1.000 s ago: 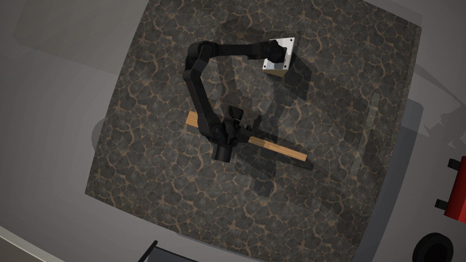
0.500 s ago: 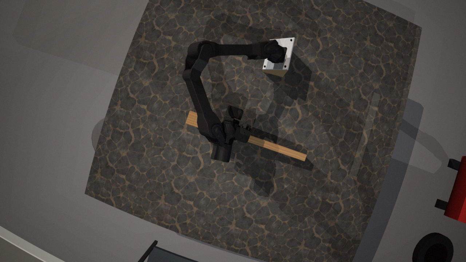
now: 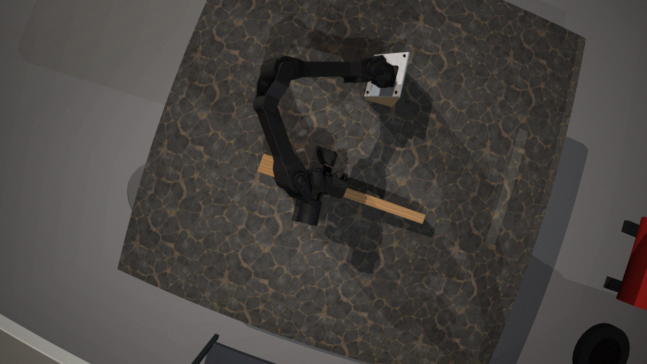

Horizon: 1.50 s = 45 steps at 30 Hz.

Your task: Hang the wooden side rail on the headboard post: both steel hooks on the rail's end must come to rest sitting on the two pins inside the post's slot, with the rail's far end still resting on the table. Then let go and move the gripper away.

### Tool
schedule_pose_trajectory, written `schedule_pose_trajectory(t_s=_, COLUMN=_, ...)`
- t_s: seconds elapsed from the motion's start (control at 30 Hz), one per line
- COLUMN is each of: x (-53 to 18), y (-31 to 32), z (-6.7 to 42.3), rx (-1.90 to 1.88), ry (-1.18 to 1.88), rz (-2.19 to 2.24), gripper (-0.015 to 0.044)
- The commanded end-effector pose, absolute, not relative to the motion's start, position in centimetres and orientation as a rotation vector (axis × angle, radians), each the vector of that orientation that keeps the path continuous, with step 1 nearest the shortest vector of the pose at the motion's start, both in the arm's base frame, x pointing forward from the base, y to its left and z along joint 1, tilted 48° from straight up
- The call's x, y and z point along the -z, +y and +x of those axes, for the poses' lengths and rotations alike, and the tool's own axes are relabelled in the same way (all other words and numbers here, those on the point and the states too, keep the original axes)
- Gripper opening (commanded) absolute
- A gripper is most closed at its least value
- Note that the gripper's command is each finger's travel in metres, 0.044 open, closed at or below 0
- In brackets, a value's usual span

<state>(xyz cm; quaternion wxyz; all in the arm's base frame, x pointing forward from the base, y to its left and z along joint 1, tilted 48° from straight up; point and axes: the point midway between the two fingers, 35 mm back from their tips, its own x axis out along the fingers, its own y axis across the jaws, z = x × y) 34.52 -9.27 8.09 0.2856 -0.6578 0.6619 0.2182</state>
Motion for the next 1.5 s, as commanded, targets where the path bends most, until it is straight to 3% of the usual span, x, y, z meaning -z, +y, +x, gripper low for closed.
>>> schedule_pose_trajectory(t_s=0.0, x=-8.37, y=-9.16, z=34.65, rx=-0.584, ry=1.763, rz=-1.767, gripper=0.0)
schedule_pose_trajectory(t_s=1.47, x=-8.17, y=-9.62, z=34.7, rx=-0.583, ry=1.763, rz=-1.767, gripper=0.0)
